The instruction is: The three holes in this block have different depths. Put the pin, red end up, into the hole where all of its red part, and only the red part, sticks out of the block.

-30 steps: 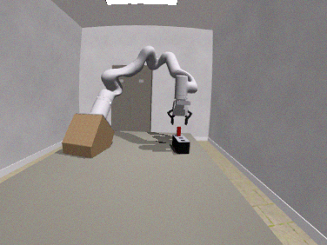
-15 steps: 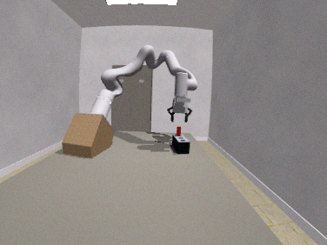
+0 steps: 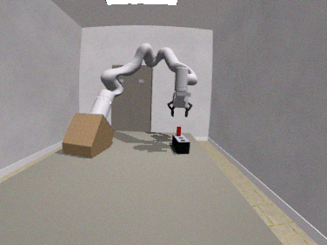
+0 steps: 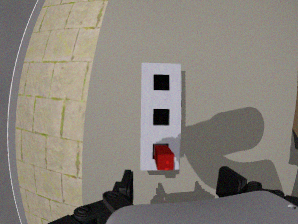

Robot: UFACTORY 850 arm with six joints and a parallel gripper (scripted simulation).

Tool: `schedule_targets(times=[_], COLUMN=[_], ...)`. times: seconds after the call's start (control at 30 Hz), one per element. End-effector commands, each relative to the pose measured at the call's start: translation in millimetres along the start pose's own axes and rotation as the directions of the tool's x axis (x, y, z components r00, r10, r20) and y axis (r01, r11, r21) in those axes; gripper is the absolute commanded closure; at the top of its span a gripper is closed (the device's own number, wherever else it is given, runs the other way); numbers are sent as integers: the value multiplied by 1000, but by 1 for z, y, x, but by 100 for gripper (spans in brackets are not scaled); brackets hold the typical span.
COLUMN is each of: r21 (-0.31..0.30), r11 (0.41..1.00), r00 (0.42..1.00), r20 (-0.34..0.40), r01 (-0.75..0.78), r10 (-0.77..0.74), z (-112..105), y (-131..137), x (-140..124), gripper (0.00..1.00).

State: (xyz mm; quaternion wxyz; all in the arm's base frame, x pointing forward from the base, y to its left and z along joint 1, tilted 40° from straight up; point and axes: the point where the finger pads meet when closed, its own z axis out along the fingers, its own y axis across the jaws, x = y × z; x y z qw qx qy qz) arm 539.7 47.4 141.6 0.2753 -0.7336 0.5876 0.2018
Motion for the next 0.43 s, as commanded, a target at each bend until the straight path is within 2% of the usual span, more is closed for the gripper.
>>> schedule_targets(times=[0.0, 0.23, 0.4], r21=[2, 2, 2], r11=[1000, 1000, 1000], r00=[1000, 1000, 1000], r20=[-1, -1, -1], r01=[0, 0, 0], r10=[0, 0, 0], z=[-51, -104, -107], y=[43, 89, 92], x=[22, 44, 46], gripper=[0, 0, 0])
